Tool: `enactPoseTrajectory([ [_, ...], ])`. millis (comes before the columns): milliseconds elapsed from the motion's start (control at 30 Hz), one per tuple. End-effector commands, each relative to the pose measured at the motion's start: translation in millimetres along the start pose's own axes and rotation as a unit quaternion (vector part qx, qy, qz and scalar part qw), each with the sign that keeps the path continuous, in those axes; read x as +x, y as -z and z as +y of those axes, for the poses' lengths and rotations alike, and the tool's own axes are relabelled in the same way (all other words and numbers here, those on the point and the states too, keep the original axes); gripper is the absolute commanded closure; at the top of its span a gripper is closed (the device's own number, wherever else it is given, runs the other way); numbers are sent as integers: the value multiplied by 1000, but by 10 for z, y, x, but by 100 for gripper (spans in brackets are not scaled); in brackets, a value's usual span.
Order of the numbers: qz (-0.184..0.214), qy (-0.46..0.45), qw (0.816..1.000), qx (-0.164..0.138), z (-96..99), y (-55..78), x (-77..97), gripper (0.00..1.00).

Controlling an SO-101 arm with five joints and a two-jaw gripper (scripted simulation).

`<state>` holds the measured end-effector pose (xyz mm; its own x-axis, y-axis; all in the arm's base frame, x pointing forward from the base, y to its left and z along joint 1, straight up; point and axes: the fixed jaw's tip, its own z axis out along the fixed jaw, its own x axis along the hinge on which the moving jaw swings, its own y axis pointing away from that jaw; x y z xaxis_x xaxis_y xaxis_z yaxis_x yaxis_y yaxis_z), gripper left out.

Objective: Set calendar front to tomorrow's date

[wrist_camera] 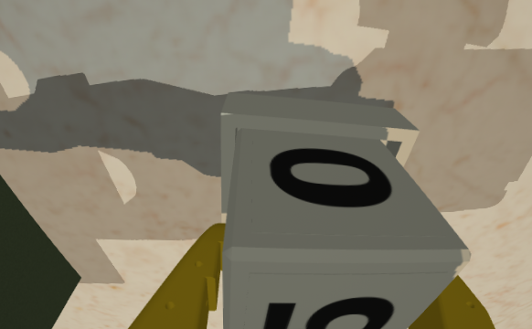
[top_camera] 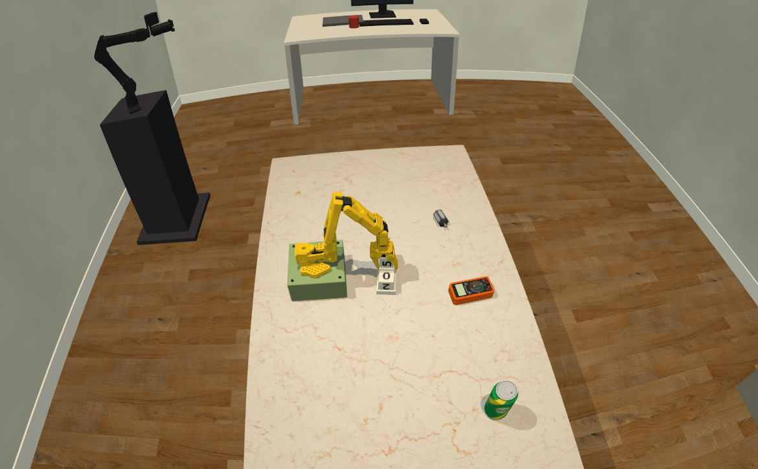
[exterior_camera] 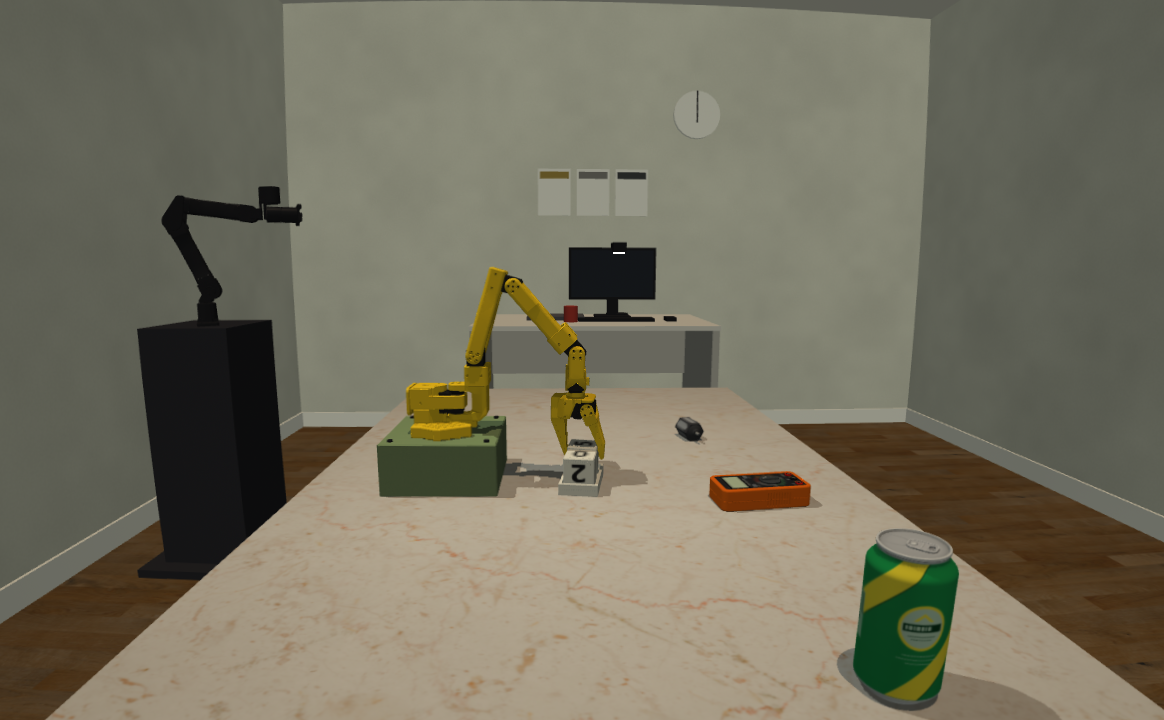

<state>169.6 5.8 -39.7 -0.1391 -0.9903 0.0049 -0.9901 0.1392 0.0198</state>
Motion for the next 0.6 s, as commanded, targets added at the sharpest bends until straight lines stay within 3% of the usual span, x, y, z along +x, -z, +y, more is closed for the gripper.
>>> enactPoseTrajectory([
  [0, -2, -1, 1000, 9, -41, 49, -18, 100],
  [567, -2, -1, 1000, 9, -57, 79, -21, 100],
])
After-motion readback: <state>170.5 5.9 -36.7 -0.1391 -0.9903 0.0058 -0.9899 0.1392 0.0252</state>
